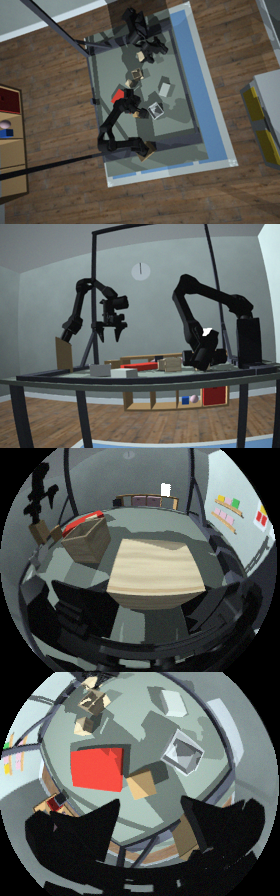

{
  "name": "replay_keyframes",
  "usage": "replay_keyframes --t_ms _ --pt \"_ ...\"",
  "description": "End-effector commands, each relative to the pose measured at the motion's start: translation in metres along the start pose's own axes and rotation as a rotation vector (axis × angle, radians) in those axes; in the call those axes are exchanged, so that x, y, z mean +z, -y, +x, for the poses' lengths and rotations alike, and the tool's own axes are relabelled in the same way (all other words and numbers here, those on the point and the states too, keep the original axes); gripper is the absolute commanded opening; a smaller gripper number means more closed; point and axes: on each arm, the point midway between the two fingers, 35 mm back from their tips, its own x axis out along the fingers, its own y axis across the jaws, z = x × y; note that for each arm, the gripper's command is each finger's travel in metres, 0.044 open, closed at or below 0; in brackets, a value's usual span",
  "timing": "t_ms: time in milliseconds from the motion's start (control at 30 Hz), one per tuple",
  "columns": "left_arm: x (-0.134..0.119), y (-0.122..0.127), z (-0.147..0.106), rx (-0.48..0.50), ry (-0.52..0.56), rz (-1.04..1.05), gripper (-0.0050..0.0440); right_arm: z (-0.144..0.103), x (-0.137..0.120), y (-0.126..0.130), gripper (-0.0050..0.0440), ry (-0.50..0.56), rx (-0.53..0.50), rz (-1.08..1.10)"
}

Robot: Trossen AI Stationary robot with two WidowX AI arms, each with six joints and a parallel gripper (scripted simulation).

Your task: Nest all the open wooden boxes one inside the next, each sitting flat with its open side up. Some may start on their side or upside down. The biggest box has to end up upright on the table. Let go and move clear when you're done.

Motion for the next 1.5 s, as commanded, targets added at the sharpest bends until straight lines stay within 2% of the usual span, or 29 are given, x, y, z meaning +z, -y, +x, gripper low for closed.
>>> replay_keyframes --t_ms 0,200,233,300,367,833,1467 --pt "0.0021 -0.0026 -0.0013 0.003 0.024 -0.009 -0.0050 -0.0046 0.0014 -0.0029 0.0400 0.016 0.011 -0.011" --pt "-0.0010 -0.0012 0.0025 -0.004 0.028 -0.033 -0.0050 -0.0046 0.0014 -0.0029 0.0400 0.016 0.011 -0.011" --pt "-0.0010 -0.0012 0.0025 -0.004 0.028 -0.033 0.0024 -0.0046 0.0014 -0.0029 0.0400 0.016 0.011 -0.011" --pt "0.0010 -0.0024 0.0016 -0.004 0.026 -0.025 0.0072 -0.0046 0.0014 -0.0029 0.0400 0.016 0.011 -0.011" --pt "0.0010 -0.0024 0.0016 -0.004 0.026 -0.025 0.0072 -0.0046 0.0014 -0.0029 0.0400 0.016 0.011 -0.011" --pt "0.0010 -0.0024 0.0016 -0.004 0.026 -0.025 0.0400 -0.0046 0.0014 -0.0029 0.0400 0.016 0.011 -0.011" --pt "0.0012 -0.0022 0.0015 -0.005 0.024 -0.028 0.0400 -0.0046 0.0014 -0.0029 0.0400 0.016 0.011 -0.011"
